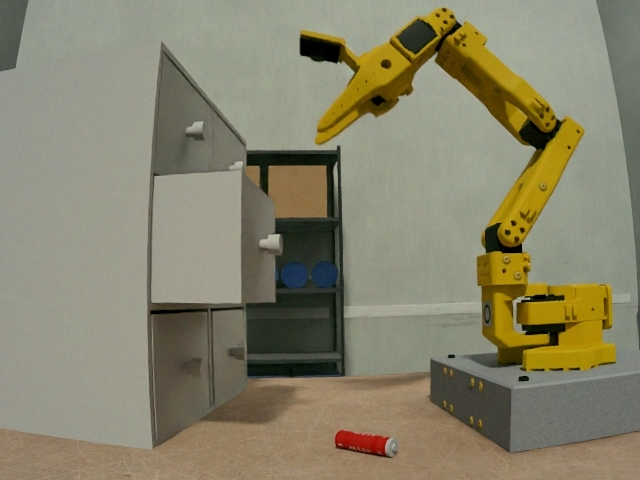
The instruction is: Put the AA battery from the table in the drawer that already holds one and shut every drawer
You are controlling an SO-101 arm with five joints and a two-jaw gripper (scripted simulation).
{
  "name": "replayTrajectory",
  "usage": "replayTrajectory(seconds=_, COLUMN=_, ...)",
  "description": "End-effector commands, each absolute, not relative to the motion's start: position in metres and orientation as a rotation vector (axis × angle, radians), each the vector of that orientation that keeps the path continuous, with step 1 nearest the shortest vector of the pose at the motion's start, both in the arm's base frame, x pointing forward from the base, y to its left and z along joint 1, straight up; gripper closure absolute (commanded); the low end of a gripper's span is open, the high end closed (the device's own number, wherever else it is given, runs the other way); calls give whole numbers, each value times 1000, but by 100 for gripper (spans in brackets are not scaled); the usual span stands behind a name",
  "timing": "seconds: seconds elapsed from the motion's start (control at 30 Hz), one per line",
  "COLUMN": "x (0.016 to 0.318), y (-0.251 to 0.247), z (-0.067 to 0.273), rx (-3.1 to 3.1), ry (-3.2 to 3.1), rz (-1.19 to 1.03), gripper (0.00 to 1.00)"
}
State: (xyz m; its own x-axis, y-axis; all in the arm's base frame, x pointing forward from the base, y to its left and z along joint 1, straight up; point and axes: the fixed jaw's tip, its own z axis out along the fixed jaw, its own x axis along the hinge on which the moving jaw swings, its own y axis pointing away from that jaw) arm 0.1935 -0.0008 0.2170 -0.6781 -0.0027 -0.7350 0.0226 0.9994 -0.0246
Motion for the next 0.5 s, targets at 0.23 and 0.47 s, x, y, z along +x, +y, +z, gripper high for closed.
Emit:
replayTrajectory(seconds=0.23, x=198, y=-5, z=242, rx=49, ry=2255, rz=-47, gripper=79)
replayTrajectory(seconds=0.47, x=198, y=-5, z=242, rx=49, ry=2255, rz=-47, gripper=79)
